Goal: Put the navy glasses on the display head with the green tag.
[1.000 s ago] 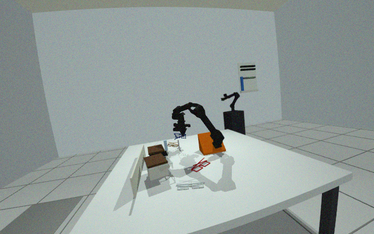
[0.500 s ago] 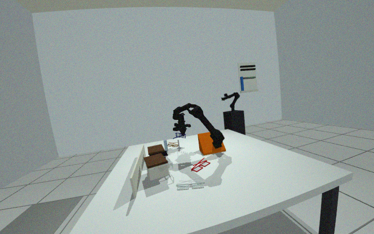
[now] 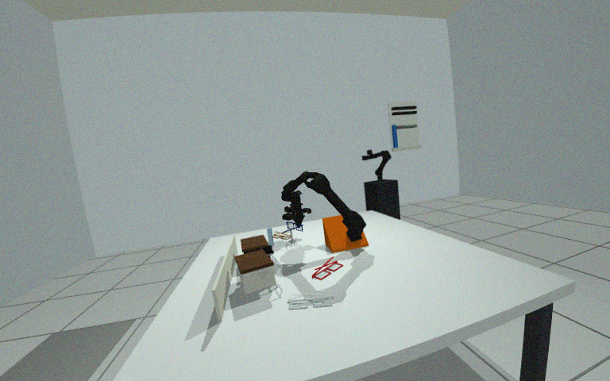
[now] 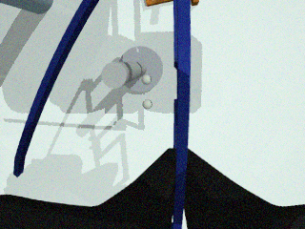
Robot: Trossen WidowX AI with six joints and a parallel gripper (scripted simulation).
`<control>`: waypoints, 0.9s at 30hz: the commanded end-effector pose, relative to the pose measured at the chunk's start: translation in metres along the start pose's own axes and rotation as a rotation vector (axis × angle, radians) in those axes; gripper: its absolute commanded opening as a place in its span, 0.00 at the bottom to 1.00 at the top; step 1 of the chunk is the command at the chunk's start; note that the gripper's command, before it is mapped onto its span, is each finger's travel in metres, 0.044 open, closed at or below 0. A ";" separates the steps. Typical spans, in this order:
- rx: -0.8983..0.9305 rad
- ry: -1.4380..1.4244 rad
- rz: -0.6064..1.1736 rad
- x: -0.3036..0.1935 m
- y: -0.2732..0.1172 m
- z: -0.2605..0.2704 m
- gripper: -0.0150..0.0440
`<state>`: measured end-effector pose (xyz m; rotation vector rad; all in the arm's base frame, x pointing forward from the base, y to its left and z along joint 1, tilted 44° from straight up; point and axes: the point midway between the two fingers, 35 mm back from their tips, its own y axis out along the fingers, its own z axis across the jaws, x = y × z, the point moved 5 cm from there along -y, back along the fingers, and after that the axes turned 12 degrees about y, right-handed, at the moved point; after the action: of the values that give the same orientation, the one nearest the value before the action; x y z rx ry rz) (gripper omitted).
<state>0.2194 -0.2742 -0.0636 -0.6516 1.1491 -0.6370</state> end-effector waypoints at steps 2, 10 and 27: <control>-0.001 0.011 0.018 -0.003 0.022 -0.002 0.25; -0.001 0.011 0.018 -0.003 0.022 -0.002 0.25; -0.001 0.011 0.018 -0.007 0.022 -0.011 0.25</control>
<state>0.2125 -0.2580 -0.0794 -0.6368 1.1665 -0.6282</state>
